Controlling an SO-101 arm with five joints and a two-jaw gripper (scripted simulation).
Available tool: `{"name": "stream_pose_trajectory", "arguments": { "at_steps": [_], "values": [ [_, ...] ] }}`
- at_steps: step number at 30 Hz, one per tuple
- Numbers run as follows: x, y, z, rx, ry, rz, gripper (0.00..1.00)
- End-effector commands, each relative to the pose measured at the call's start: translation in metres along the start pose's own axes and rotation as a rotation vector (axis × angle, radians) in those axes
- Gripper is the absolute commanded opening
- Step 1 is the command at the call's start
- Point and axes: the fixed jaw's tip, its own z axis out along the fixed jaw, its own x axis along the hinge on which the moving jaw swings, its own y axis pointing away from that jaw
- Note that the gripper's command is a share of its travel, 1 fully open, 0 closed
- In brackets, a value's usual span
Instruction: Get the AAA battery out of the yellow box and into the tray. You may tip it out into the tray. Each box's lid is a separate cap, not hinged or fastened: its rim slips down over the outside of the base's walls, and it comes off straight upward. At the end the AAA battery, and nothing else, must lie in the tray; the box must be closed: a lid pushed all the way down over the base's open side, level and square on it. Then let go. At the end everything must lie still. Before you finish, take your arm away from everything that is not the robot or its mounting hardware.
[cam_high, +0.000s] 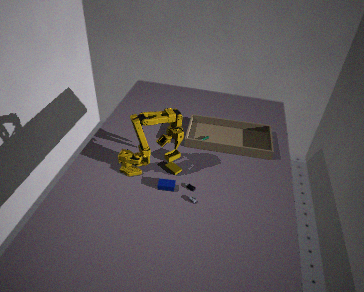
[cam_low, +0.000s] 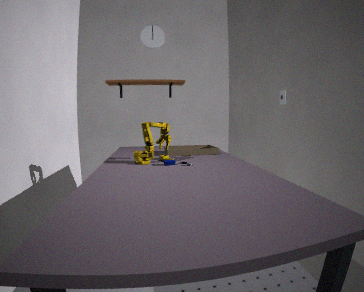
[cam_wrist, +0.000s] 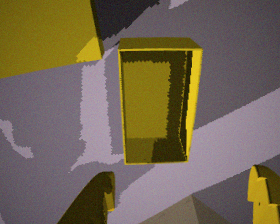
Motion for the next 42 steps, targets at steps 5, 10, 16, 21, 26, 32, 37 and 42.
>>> {"name": "stream_pose_trajectory", "arguments": {
  "at_steps": [5,10,16,21,26,32,37,42],
  "values": [
    [0.003,0.002,-0.004,-0.008,0.042,-0.002,0.28],
    [0.003,0.002,-0.004,-0.008,0.042,-0.002,0.28],
    [0.003,0.002,-0.004,-0.008,0.042,-0.002,0.28],
    [0.003,0.002,-0.004,-0.008,0.042,-0.002,0.28],
    [0.002,0.003,-0.004,-0.008,0.042,0.026,0.28],
    [-0.004,0.010,-0.004,-0.004,0.043,0.175,0.28],
    [-0.009,0.015,-0.004,-0.002,0.043,0.303,0.28],
    [-0.020,0.025,-0.004,0.004,0.043,0.574,0.28]
  ]
}}
